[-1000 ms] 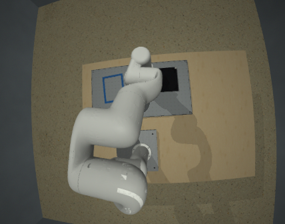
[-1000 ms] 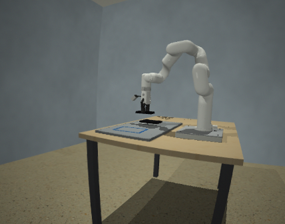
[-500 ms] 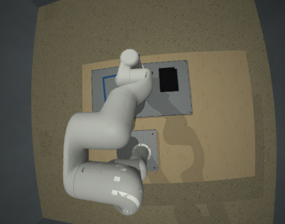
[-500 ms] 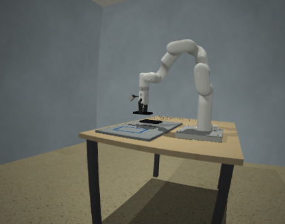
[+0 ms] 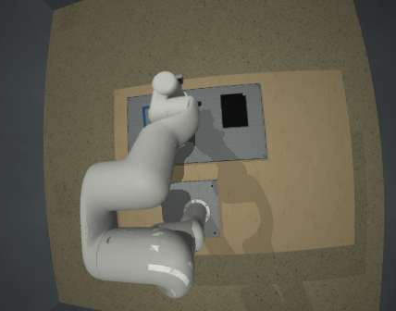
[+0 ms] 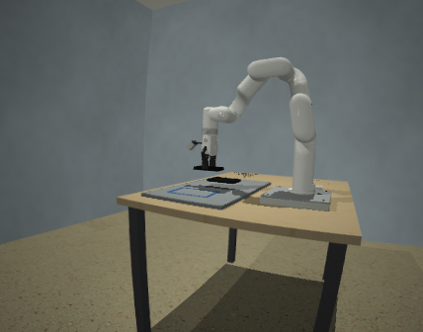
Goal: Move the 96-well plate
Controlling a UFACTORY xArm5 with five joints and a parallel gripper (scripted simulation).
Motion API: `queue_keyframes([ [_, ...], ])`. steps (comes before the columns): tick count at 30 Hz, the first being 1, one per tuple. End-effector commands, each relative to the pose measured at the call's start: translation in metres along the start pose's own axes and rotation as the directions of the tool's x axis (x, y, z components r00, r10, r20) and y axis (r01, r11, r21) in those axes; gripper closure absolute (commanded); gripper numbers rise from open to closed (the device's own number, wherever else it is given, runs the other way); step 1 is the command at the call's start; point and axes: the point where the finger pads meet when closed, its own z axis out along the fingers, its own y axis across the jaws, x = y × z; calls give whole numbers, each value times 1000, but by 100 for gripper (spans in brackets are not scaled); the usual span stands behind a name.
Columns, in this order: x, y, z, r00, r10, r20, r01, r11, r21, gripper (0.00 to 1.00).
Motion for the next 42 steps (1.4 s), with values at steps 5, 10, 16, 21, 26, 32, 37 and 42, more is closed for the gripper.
queue_keyframes([
  [5,1,-27,-1,1000,0,-4,0,1000,0,100],
  [10,1,-44,0,1000,0,-4,0,1000,0,100],
  [16,2,-57,0,1000,0,-4,0,1000,0,100],
  [21,2,-74,1,1000,0,-4,0,1000,1,100],
  [26,2,-91,1,1000,0,-4,0,1000,1,100],
  [32,2,-104,2,1000,0,-4,0,1000,1,100],
  [37,2,-121,2,1000,0,-4,0,1000,1,100],
  [42,2,-137,3,1000,0,-4,0,1000,1,100],
])
